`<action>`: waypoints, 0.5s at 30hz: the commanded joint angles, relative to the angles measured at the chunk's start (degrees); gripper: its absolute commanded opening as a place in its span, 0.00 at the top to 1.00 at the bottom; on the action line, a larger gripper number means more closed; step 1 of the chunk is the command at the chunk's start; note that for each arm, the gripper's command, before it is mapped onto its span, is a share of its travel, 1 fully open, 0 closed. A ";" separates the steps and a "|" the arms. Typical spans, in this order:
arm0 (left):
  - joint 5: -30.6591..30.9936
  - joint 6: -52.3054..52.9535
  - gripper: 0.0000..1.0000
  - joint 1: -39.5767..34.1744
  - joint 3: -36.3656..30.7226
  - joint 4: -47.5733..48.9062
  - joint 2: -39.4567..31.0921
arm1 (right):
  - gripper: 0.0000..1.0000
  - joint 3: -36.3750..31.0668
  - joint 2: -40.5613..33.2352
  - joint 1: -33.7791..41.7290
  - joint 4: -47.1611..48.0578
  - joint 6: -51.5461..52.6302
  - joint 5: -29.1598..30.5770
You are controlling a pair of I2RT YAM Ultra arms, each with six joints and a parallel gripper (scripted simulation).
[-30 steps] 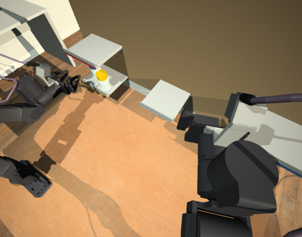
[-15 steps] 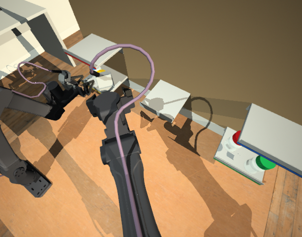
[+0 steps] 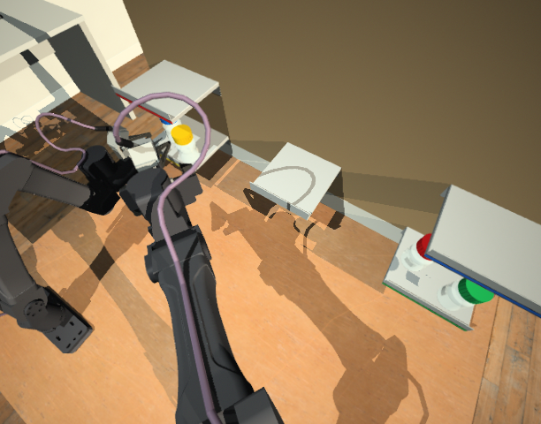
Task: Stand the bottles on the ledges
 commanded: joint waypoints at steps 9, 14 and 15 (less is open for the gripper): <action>-1.02 0.16 0.19 -0.96 3.30 -1.28 -0.59 | 0.00 2.91 -1.16 -0.49 0.57 -0.04 0.23; -1.28 0.19 0.19 -1.22 5.40 -2.98 0.32 | 0.00 2.44 -1.06 -0.49 0.50 -0.05 0.07; -1.31 0.19 0.19 -1.25 5.79 -3.17 0.51 | 0.00 2.44 -1.06 -0.49 0.50 -0.05 0.07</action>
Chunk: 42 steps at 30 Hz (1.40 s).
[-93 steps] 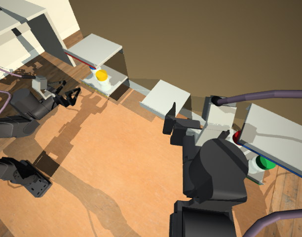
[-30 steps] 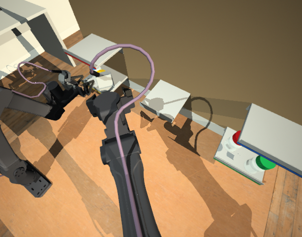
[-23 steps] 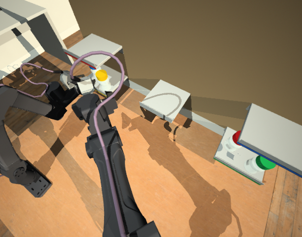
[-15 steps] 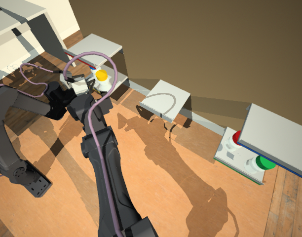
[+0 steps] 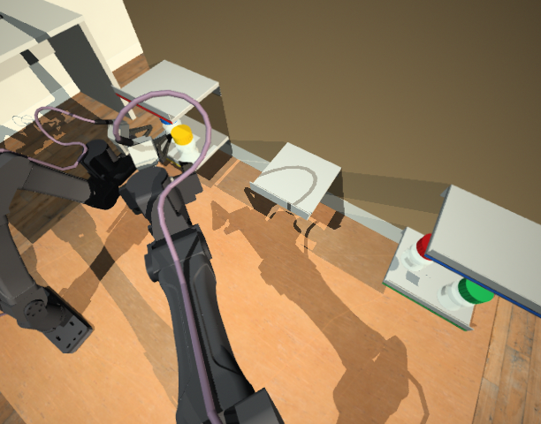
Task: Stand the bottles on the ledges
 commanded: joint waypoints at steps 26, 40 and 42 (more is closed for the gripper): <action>-1.53 0.17 0.19 -1.34 11.17 -6.22 5.18 | 0.00 2.00 -1.06 -0.38 0.46 -0.05 0.07; -1.57 0.16 0.28 -1.38 11.99 -6.63 5.38 | 0.00 2.00 -1.06 -0.38 0.46 -0.05 0.07; -1.57 0.16 0.32 -1.38 11.99 -6.64 5.38 | 0.00 2.00 -1.06 -0.38 0.46 -0.05 0.07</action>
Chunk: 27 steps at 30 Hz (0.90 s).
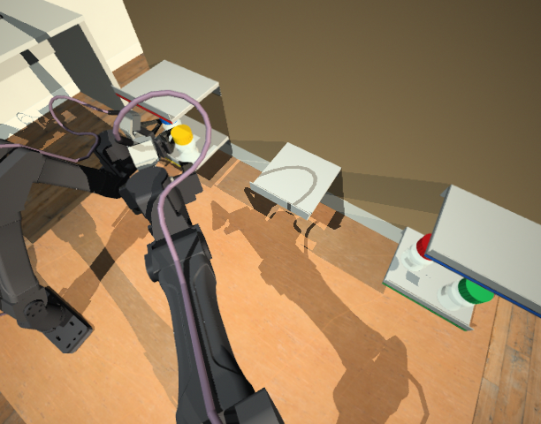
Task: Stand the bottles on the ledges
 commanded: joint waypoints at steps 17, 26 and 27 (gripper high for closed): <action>-0.06 0.16 0.50 -0.12 0.60 -0.11 -1.07 | 0.00 2.00 -1.06 -0.38 0.46 -0.05 0.07; -0.06 0.16 0.65 -0.12 0.60 -0.11 -1.07 | 0.00 2.00 -1.06 -0.38 0.46 -0.05 0.07; -0.06 0.16 0.53 -0.12 0.60 -0.11 -1.07 | 0.00 2.00 -1.06 -0.38 0.46 -0.05 0.07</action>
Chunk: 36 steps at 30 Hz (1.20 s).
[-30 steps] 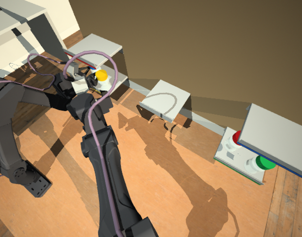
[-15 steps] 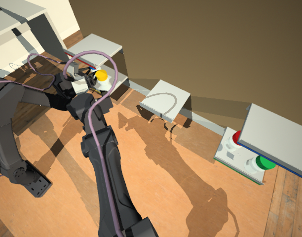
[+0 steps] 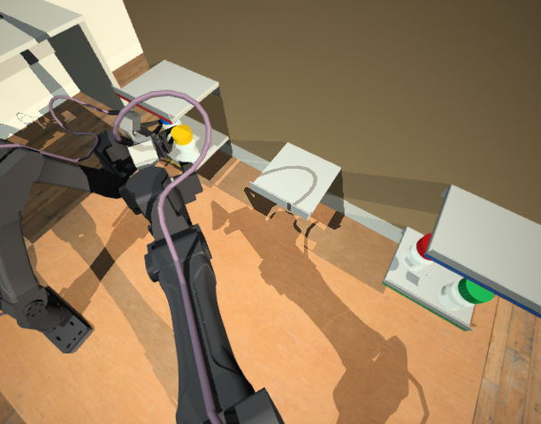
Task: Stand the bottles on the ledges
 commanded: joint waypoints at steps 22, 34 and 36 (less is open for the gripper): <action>-2.23 0.51 0.51 2.10 -7.81 1.45 -4.05 | 0.00 2.00 -1.06 -0.38 0.46 -0.05 0.07; 1.60 0.51 0.51 1.10 -11.47 5.45 -7.12 | 0.00 2.00 -1.06 -0.38 0.46 -0.05 0.07; 1.60 0.51 0.51 1.10 -11.47 5.45 -7.12 | 0.00 2.00 -1.06 -0.38 0.46 -0.05 0.07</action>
